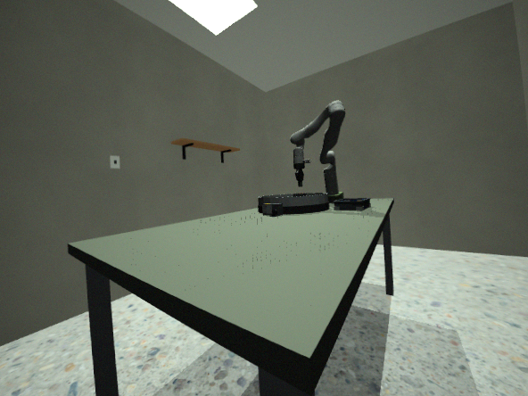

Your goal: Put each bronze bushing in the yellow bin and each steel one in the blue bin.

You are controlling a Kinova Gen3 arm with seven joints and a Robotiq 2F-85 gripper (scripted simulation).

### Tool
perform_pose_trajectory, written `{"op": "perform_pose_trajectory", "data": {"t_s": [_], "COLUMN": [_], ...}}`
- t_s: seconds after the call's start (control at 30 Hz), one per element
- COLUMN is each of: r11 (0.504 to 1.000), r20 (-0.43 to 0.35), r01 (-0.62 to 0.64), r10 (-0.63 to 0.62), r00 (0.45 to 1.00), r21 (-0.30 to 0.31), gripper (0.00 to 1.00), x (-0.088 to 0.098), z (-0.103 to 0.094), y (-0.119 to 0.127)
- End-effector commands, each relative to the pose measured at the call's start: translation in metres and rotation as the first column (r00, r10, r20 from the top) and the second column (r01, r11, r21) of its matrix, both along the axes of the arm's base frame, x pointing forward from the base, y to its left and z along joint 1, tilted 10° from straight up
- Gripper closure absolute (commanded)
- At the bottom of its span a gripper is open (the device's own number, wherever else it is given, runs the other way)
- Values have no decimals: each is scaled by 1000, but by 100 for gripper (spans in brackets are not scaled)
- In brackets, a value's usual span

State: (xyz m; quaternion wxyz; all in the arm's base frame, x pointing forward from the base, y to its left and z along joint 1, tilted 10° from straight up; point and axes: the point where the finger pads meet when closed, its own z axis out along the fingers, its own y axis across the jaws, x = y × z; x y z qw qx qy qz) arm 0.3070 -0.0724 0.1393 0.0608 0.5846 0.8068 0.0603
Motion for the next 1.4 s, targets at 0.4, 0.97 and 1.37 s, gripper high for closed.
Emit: {"op": "perform_pose_trajectory", "data": {"t_s": [0.4, 0.97, 1.37], "r11": [1000, 1000, 1000], "r20": [-5, -5, -4], "r01": [6, 7, 7], "r10": [-6, -7, -7], "r00": [1000, 1000, 1000], "r21": [0, 0, 0], "gripper": [82, 82, 82], "x": [2, 4, 6], "z": [-25, -39, -47], "y": [-1, -1, -1]}}
